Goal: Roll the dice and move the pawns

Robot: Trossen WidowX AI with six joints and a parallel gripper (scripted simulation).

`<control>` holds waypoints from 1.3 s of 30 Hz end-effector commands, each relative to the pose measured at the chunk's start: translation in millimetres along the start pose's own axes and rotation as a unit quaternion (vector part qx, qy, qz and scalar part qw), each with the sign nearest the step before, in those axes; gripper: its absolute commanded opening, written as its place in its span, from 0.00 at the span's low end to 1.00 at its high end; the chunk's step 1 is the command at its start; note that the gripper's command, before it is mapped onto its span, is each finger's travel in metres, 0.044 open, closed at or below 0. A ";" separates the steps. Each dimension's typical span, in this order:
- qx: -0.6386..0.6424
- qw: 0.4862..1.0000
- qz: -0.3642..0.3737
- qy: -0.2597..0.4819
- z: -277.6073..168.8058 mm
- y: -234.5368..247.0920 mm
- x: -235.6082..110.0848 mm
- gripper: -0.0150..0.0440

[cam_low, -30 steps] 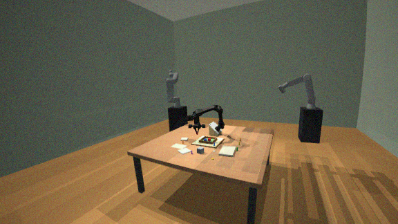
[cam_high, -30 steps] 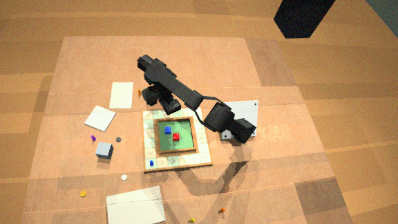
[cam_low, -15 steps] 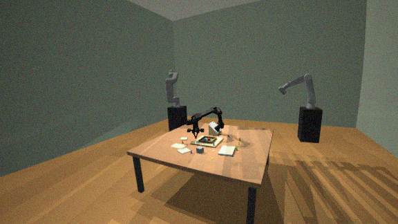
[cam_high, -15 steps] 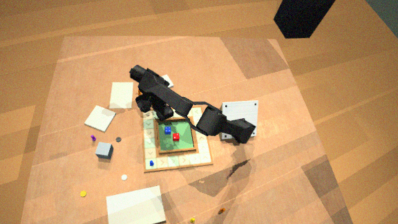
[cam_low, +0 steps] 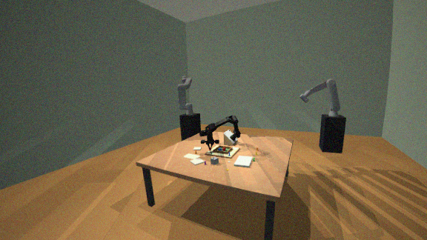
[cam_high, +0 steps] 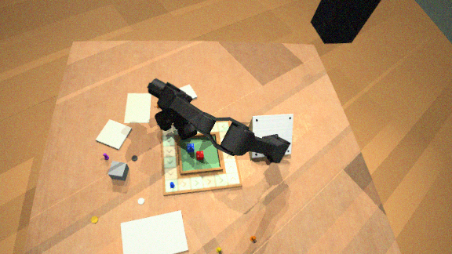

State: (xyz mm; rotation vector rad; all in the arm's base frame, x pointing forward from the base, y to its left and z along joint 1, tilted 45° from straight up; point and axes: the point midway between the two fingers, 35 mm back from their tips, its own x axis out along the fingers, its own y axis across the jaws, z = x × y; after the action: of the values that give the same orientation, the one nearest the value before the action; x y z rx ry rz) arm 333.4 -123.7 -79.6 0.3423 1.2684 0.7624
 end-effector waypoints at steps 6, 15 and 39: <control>0.000 1.000 0.001 0.001 0.1 0.6 7.3 0.30; 0.000 1.000 0.001 0.001 0.1 0.6 7.3 0.70; 0.259 0.966 -0.011 0.003 67.5 76.6 -44.8 0.59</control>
State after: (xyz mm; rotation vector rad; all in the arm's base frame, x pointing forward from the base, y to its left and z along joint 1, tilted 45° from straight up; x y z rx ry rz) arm 350.7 -120.1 -18.8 0.5677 1.3988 0.5653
